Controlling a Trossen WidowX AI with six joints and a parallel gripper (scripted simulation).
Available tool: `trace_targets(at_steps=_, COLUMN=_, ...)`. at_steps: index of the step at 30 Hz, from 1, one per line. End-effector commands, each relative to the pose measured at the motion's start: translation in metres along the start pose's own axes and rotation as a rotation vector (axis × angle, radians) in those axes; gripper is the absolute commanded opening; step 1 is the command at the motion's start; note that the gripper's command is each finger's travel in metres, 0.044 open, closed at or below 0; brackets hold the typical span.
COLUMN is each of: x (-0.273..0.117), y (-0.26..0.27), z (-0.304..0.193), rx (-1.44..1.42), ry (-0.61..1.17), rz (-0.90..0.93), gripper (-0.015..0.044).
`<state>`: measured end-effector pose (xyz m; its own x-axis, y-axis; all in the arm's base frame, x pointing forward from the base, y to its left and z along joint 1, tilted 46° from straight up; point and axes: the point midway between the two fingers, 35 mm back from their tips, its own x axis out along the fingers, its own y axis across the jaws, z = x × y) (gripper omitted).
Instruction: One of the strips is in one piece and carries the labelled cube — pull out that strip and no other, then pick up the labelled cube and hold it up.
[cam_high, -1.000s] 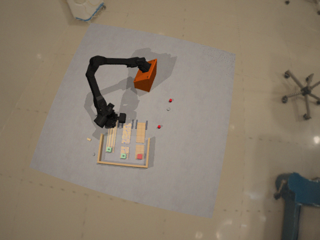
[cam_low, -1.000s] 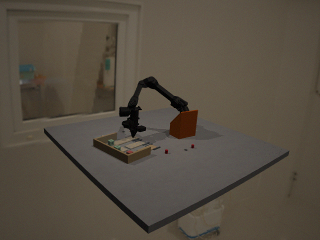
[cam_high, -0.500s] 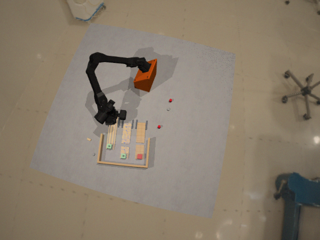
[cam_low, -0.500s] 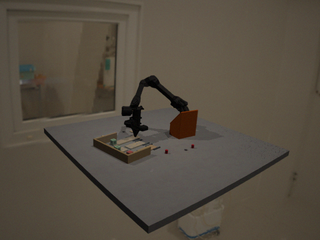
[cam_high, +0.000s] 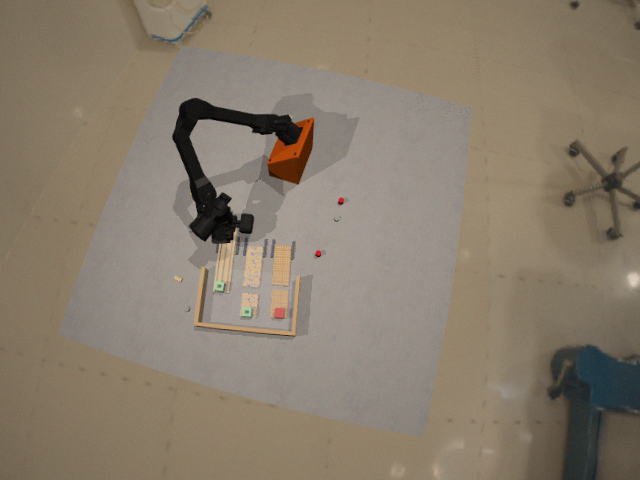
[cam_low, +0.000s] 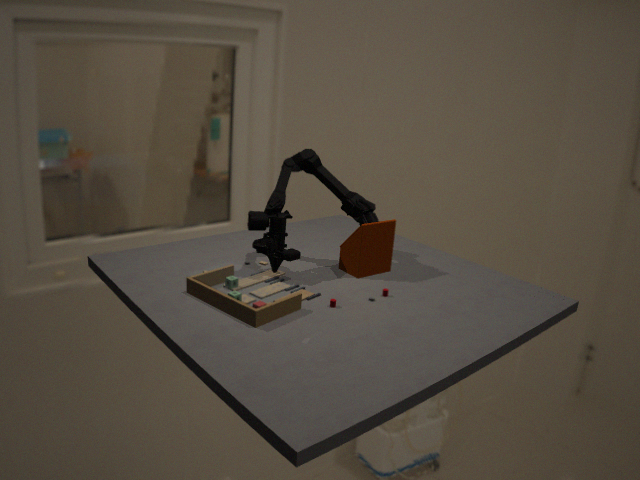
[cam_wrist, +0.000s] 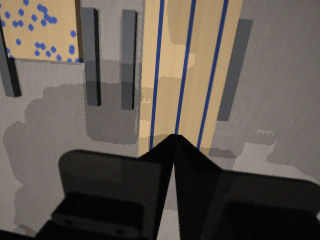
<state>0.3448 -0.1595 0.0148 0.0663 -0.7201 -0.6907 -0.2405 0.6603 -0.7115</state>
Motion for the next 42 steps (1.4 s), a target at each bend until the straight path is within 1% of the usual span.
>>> trace_targets(at_steps=1, x=0.007, y=0.001, z=-0.015, rx=-0.005, ry=0.027, rz=0.006, gripper=0.0)
trace_targets(at_steps=42, x=0.006, y=0.001, z=-0.074, rx=-0.008, ry=0.029, rz=0.006, gripper=0.0)
